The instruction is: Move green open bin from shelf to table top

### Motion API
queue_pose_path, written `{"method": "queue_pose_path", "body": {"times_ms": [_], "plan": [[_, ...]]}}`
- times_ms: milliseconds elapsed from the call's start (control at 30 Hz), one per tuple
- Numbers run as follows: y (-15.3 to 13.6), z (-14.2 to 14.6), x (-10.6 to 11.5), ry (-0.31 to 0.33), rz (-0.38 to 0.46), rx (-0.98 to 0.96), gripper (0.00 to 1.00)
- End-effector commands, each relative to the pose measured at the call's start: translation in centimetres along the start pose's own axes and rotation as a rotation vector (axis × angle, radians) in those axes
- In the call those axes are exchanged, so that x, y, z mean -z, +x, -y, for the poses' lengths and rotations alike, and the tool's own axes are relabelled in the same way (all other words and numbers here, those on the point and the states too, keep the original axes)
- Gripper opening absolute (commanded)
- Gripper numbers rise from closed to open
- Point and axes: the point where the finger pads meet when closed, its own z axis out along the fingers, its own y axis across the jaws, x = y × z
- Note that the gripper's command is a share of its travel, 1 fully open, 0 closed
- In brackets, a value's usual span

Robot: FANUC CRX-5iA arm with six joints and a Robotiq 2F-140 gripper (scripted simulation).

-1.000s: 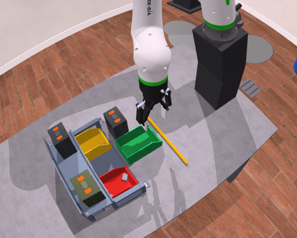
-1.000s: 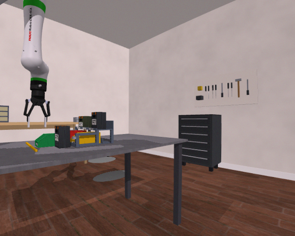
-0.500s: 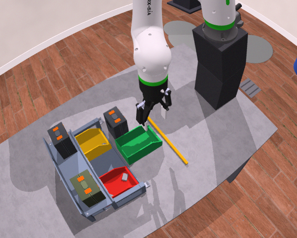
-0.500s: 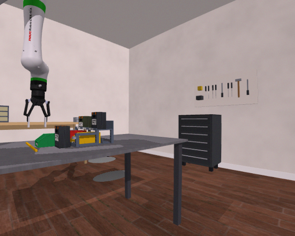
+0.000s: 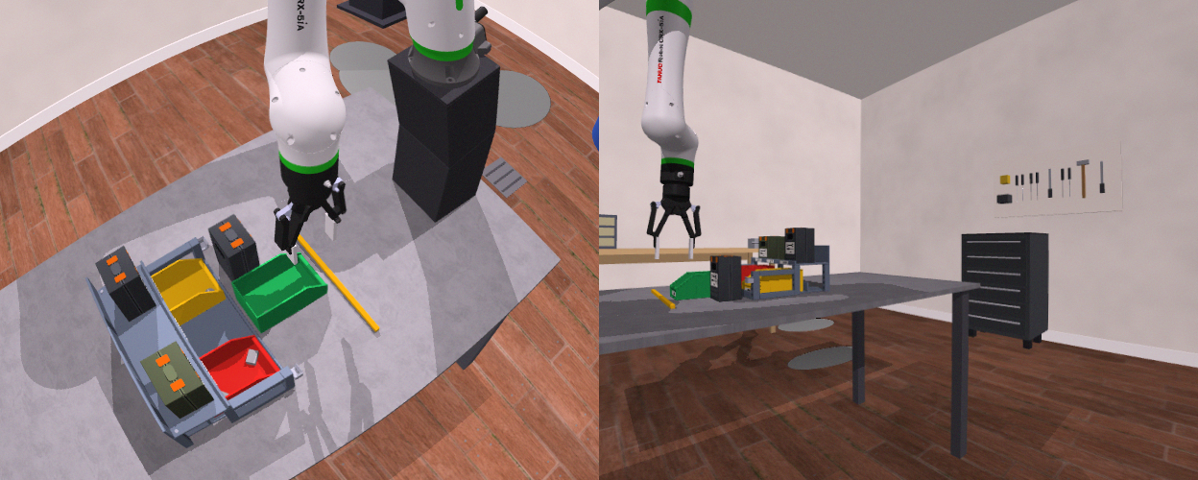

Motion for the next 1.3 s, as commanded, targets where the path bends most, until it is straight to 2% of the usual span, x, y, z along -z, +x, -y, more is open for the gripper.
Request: {"method": "queue_pose_path", "body": {"times_ms": [0,133,533,567,700,1100,1133,1267], "plan": [[0.0,0.0,0.0,-0.005,-0.009,0.0,0.57],[-0.02,0.02,-0.02,-0.026,-0.043,0.0,0.57],[-0.02,0.02,-0.02,-0.026,-0.043,0.0,0.57],[0.0,0.0,0.0,-0.005,-0.009,0.0,0.57],[-0.02,0.02,-0.02,-0.026,-0.043,0.0,0.57],[-0.02,0.02,-0.02,-0.026,-0.043,0.0,0.57],[0.0,0.0,0.0,-0.005,-0.009,0.0,0.57],[-0.02,0.02,-0.02,-0.026,-0.043,0.0,0.57]]}}
